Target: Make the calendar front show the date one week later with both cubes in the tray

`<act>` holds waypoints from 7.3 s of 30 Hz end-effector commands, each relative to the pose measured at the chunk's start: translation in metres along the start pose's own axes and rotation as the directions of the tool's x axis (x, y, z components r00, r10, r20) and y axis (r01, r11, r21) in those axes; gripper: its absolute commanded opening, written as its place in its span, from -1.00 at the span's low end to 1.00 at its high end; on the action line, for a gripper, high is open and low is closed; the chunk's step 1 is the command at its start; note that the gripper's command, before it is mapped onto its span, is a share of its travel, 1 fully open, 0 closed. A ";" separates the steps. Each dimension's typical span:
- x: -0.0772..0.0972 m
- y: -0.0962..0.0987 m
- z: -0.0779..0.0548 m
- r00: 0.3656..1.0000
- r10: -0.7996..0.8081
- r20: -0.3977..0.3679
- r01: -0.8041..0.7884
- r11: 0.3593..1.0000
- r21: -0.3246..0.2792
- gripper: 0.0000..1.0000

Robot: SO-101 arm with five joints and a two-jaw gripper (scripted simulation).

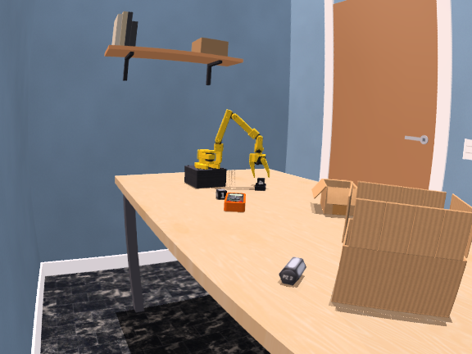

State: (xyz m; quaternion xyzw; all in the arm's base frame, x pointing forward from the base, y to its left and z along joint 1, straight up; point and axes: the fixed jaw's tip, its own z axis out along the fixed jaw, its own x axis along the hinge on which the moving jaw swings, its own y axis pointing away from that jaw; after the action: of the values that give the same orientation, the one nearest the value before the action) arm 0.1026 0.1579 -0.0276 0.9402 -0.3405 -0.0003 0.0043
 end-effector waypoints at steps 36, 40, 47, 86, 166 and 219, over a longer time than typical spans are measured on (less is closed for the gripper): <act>-0.002 0.004 0.023 1.000 0.000 0.000 0.000 1.000 -0.012 -0.33; -0.002 0.003 0.023 1.000 0.000 0.000 0.000 1.000 -0.013 -0.36; -0.002 0.000 0.023 1.000 0.000 0.000 0.000 1.000 -0.013 -0.42; -0.002 -0.005 0.023 1.000 0.000 0.000 0.000 1.000 -0.013 -0.69; -0.002 -0.010 0.013 1.000 0.000 0.000 0.000 1.000 -0.013 -1.00; -0.003 -0.013 0.003 1.000 0.000 0.000 0.000 1.000 -0.013 -1.00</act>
State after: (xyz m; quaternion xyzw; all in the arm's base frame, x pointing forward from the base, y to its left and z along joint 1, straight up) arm 0.1066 0.1639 -0.0377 0.9399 -0.3404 -0.0052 0.0252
